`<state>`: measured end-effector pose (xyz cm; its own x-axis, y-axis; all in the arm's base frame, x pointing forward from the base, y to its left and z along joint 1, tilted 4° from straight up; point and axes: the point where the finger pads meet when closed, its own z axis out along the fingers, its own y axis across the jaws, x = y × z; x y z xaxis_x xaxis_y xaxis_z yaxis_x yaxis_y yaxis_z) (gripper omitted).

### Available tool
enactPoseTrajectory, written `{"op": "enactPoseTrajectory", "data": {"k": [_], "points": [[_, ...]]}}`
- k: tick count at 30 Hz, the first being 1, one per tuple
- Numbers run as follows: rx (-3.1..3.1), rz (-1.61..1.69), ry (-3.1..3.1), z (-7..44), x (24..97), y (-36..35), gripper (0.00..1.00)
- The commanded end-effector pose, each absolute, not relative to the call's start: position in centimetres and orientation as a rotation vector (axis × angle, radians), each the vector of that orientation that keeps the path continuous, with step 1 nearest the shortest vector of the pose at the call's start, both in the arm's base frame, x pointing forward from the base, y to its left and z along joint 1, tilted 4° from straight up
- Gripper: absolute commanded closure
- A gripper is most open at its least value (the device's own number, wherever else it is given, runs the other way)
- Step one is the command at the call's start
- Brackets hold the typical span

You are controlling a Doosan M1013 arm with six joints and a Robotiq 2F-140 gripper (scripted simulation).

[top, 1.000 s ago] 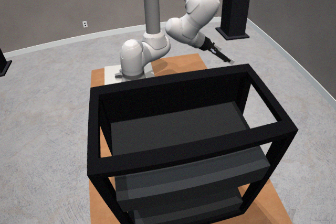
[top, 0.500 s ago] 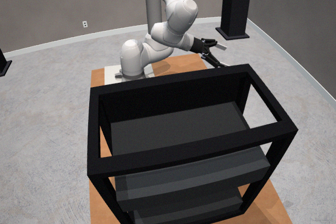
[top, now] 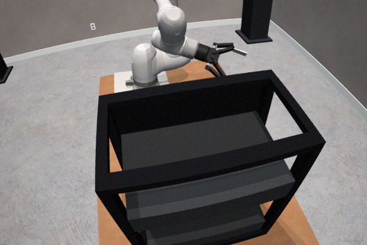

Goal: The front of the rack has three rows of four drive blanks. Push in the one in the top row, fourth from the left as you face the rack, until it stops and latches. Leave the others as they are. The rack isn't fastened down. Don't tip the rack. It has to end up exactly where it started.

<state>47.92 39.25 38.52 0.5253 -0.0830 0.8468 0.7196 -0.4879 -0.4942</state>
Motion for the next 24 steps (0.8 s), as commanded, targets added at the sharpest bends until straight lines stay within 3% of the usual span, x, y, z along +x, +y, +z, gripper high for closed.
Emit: {"op": "enactPoseTrajectory", "data": {"k": [1,24], "points": [[-1.831,-1.101,-0.356,39.2,49.9,36.6,0.00],[-1.691,-1.167,0.392,40.5,56.2,21.2,0.00]]}}
